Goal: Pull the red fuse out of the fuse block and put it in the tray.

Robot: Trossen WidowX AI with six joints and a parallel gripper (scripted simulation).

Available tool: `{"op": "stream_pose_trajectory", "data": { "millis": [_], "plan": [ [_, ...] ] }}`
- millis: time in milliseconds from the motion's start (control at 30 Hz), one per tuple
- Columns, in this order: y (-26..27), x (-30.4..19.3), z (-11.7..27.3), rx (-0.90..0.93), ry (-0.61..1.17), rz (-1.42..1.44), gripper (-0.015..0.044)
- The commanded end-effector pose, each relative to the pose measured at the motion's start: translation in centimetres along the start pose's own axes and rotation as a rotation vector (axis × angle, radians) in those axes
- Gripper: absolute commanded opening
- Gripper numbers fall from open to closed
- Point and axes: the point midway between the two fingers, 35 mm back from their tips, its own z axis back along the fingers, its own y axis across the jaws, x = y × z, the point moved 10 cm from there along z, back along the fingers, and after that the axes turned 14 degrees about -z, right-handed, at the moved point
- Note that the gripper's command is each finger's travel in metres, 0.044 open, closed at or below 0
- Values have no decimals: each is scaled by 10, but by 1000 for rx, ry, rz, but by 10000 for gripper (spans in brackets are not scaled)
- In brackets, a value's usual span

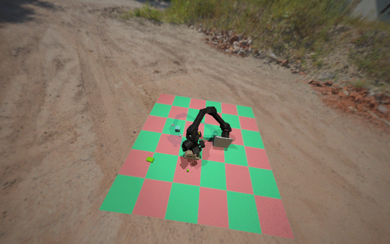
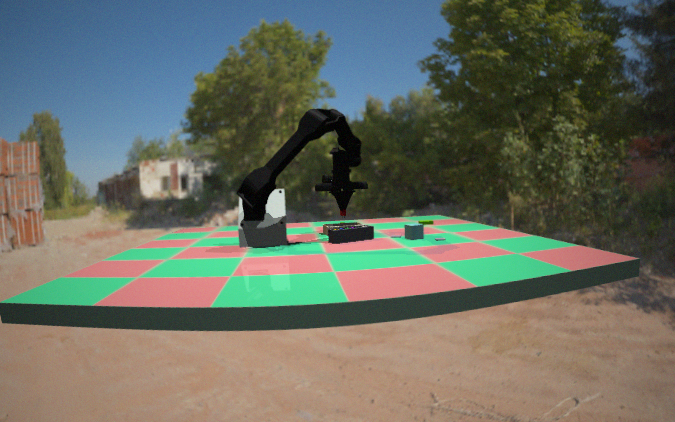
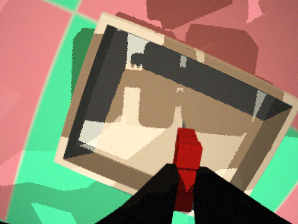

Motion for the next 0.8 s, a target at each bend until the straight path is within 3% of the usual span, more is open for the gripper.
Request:
{"op": "stream_pose_trajectory", "data": {
  "millis": [0,433,767],
  "plan": [
    [1,0,-8,2,7,7,0],
    [2,-1,-25,2,9,7,0],
    [0,-1,-22,2,2,0,263]
  ]
}}
